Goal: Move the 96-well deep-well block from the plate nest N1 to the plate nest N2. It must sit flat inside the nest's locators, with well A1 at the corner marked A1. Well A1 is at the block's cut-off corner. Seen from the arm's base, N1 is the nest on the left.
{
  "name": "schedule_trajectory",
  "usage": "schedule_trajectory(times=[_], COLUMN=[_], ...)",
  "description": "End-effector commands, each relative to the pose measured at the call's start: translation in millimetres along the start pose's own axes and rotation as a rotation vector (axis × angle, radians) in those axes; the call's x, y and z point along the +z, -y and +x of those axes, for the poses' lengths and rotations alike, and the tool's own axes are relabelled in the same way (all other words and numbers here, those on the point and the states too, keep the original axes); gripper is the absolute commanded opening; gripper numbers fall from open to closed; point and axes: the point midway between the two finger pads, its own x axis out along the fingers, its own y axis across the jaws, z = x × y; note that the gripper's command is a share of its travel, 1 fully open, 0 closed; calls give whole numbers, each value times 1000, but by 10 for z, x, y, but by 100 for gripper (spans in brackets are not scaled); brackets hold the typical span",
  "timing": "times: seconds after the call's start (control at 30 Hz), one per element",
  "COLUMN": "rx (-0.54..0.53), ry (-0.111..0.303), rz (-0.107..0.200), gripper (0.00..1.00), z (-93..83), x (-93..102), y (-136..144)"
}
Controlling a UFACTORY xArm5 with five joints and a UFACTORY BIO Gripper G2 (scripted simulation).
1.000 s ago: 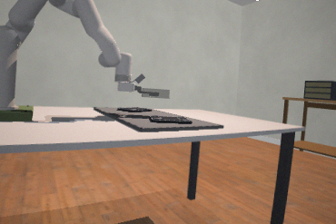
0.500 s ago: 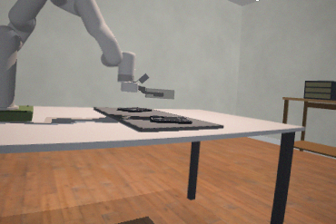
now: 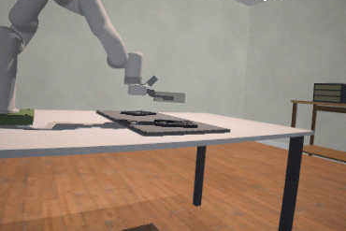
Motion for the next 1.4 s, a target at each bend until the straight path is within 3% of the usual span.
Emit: schedule_trajectory(times=[0.0,0.57,1.37], rx=[1,1,1], ry=[5,5,5], rz=[-1,-1,-1], gripper=[0,0,0], z=[71,248,251], x=[22,23,23], y=[142,605,611])
